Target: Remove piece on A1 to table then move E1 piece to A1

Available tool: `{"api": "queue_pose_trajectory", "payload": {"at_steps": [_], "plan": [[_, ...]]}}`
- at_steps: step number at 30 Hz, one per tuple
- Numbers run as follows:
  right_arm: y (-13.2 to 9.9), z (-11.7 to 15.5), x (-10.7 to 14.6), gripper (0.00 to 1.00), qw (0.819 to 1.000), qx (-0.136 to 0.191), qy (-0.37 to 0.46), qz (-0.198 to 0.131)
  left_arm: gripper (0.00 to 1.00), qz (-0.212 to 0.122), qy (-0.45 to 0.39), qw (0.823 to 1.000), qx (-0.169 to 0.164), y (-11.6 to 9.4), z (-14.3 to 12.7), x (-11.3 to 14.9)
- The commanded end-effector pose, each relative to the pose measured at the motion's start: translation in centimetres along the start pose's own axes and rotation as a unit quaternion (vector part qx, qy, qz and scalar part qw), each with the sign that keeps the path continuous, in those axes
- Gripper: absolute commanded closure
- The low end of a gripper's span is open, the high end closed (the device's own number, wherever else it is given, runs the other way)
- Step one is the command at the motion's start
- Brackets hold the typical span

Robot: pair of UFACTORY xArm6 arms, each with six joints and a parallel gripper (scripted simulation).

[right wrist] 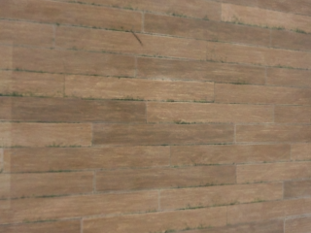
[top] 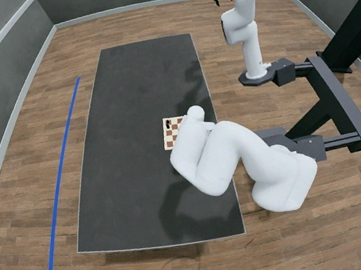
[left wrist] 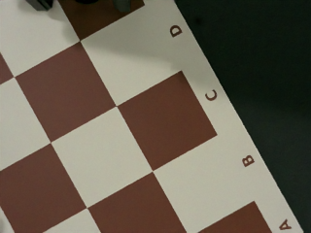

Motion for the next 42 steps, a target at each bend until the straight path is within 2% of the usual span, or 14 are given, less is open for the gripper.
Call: {"api": "queue_pose_trajectory", "payload": {"at_steps": [1,22,23,42], "plan": [[-0.15,0.03,-0.08,0.0,1.0,0.0,0.0,0.002,0.65,0.001,0.0,1.0,0.001,-0.08,0.03,-0.11],[-0.15,0.03,-0.08,0.0,1.0,0.0,0.0,0.002,0.65,0.001,0.0,1.0,0.001,-0.08,0.03,-0.11],[-0.15,0.03,-0.08,0.0,1.0,0.0,0.0,0.002,1.0,0.001,0.0,1.0,0.001,-0.08,0.03,-0.11],[-0.15,0.03,-0.08,0.0,1.0,0.0,0.0,0.002,1.0,0.001,0.0,1.0,0.001,-0.08,0.03,-0.11]]}}
Point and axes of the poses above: on each arm, the point where the finger pads meet when closed, its own y axis out along the fingers, its own z axis across the jaws, x = y × z, the point moved 2 cm from there along -y, back along the fingers, and after that the axes turned 11 degrees about -y, right-handed, at the moved point
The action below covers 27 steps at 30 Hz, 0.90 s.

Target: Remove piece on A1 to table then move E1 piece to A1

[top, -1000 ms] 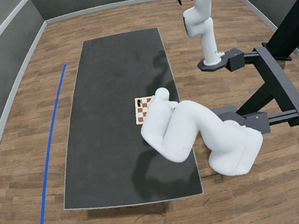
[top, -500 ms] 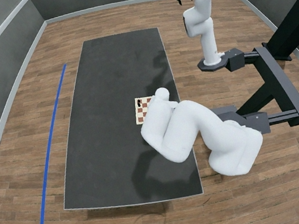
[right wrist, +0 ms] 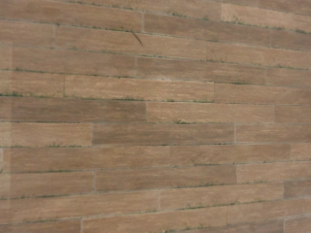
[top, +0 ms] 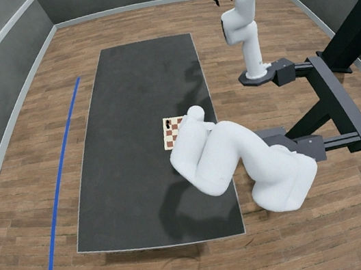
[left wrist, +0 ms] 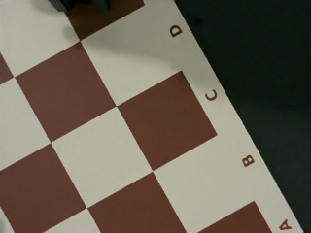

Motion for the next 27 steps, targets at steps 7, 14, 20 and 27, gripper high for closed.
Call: {"api": "queue_pose_trajectory", "payload": {"at_steps": [7,14,20,27], "plan": [[-0.2,0.0,-0.1,0.0,1.0,0.0,0.0,0.002,1.0,0.001,0.0,1.0,0.001,-0.1,0.0,-0.1],[-0.2,0.0,-0.1,0.0,1.0,0.0,0.0,0.002,1.0,0.001,0.0,1.0,0.001,-0.1,0.0,-0.1],[-0.2,0.0,-0.1,0.0,1.0,0.0,0.0,0.002,1.0,0.001,0.0,1.0,0.001,-1.2,0.0,-0.1],[-0.2,0.0,-0.1,0.0,1.0,0.0,0.0,0.002,1.0,0.001,0.0,1.0,0.001,-4.4,0.0,-0.1]]}}
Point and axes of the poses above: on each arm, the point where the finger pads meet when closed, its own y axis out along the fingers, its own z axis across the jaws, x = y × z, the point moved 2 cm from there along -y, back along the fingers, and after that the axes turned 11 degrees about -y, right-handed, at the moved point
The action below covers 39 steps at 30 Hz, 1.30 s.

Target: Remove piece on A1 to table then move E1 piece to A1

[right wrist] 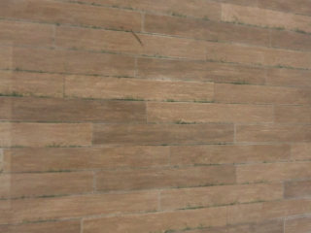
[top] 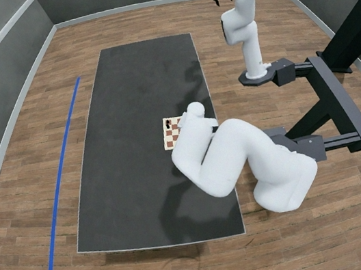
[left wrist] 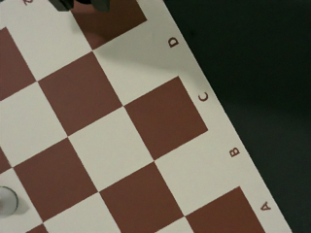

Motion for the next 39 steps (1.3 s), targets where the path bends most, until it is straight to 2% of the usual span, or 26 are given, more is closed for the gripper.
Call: {"api": "queue_pose_trajectory", "payload": {"at_steps": [1,5,9,23,25,27,31,33,35,39], "plan": [[-0.2,0.0,-0.1,0.0,1.0,0.0,0.0,0.002,1.0,-0.001,0.0,1.0,0.0,-2.3,0.0,0.0],[-0.2,0.0,-0.1,0.0,1.0,0.0,0.0,0.002,1.0,-0.001,0.0,1.0,0.0,-5.1,0.0,0.0],[-0.2,0.0,-0.1,0.0,1.0,0.0,0.0,0.002,1.0,-0.001,0.0,1.0,0.0,-6.8,0.0,0.0],[-0.2,0.0,-0.1,0.0,1.0,0.0,0.0,0.002,1.0,0.0,0.003,1.0,0.0,-7.2,-0.1,-0.3],[-0.2,0.0,-0.1,0.0,1.0,0.0,0.0,0.002,1.0,0.0,0.016,1.0,-0.001,-7.2,-0.4,-2.0],[-0.2,0.0,-0.1,0.0,1.0,0.0,0.0,0.002,1.0,0.001,0.039,0.999,-0.002,-7.2,-1.1,-4.7],[-0.2,0.0,-0.1,0.0,1.0,0.0,0.0,0.002,1.0,0.001,0.065,0.998,-0.002,-7.2,-2.1,-7.6],[-0.2,0.0,-0.1,0.0,1.0,0.0,0.0,0.002,1.0,0.001,0.065,0.998,-0.002,-7.2,-2.1,-7.6],[-0.2,0.0,-0.1,0.0,1.0,0.0,0.0,0.002,1.0,0.001,0.092,0.996,-0.002,-7.2,-3.2,-10.4],[-0.2,0.0,-0.1,0.0,1.0,0.0,0.0,0.002,1.0,0.0,0.118,0.993,-0.001,-7.2,-4.4,-13.0]]}}
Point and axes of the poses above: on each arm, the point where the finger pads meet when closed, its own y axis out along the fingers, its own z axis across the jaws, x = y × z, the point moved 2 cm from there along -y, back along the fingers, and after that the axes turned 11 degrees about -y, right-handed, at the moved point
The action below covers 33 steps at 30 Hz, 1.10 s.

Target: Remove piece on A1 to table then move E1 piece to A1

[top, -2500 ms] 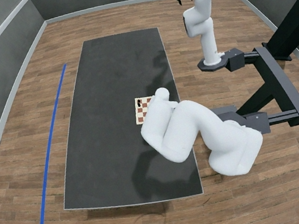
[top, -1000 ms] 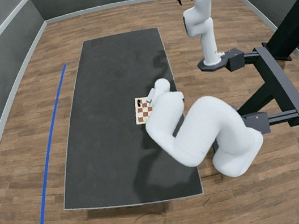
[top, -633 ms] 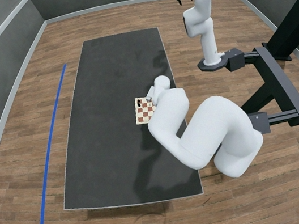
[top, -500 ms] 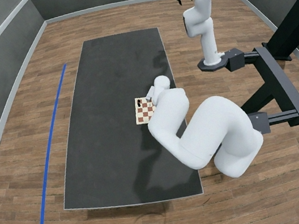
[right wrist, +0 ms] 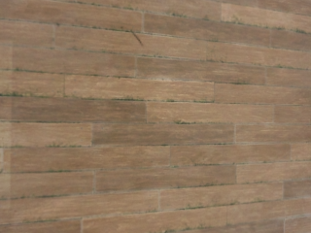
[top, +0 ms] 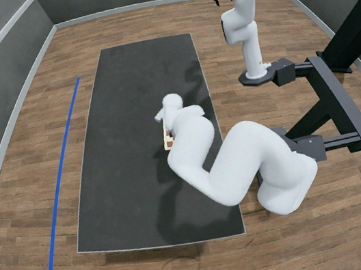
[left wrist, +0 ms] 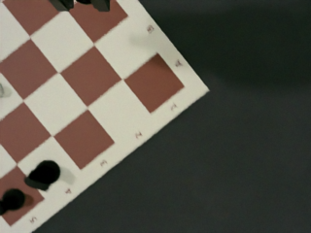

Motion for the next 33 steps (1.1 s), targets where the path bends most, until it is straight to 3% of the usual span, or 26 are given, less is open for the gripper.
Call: {"api": "queue_pose_trajectory", "payload": {"at_steps": [1,21,28,33], "plan": [[-0.2,0.0,-0.1,0.0,1.0,0.0,0.0,0.002,1.0,-0.01,0.04,0.999,0.004,0.1,-2.2,-3.8],[-0.2,0.0,-0.1,0.0,1.0,0.0,0.0,0.002,1.0,-0.01,0.049,0.999,0.005,0.4,-2.8,-4.5],[-0.2,0.0,-0.1,0.0,1.0,0.0,0.0,0.002,1.0,-0.01,0.049,0.999,0.005,1.5,-2.8,-4.5],[-0.2,0.0,-0.1,0.0,1.0,0.0,0.0,0.002,1.0,-0.01,0.049,0.999,0.005,3.7,-2.7,-4.5]]}}
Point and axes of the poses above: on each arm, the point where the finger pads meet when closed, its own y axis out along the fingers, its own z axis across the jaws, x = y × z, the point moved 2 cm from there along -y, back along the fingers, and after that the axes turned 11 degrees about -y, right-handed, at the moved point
